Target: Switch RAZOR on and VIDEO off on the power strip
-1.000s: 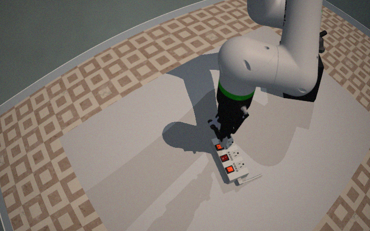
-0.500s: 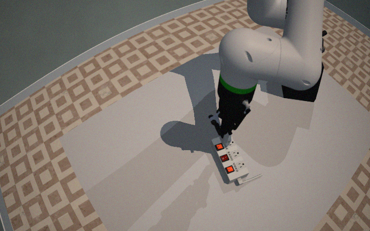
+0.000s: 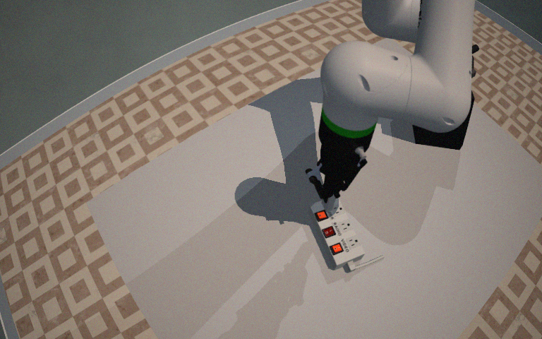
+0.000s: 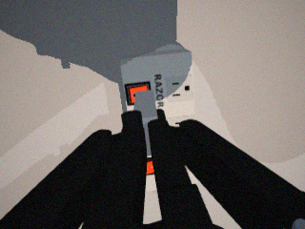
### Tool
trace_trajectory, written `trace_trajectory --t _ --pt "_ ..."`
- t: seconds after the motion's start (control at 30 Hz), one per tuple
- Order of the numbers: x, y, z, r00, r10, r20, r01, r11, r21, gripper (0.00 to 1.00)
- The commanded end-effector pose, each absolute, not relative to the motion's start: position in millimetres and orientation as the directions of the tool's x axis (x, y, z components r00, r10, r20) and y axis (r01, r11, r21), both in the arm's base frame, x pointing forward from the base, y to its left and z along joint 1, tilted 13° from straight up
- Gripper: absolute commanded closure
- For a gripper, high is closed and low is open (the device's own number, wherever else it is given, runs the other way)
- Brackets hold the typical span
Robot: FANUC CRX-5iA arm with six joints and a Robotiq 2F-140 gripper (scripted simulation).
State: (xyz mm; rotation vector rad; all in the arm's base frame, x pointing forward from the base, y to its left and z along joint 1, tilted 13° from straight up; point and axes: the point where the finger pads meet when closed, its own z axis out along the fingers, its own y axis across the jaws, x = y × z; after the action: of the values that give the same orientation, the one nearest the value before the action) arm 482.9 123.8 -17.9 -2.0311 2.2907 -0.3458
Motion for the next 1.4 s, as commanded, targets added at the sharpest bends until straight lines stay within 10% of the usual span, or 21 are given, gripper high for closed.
trace_trajectory --t 0.0,1.37 --pt "483.4 124.9 -17.6 -0.13 -0.986 0.103 -0.973 0.106 -0.207 1.0" --pt "506.9 214.6 -10.5 -0.13 -0.986 0.103 -0.973 0.106 -0.207 1.0"
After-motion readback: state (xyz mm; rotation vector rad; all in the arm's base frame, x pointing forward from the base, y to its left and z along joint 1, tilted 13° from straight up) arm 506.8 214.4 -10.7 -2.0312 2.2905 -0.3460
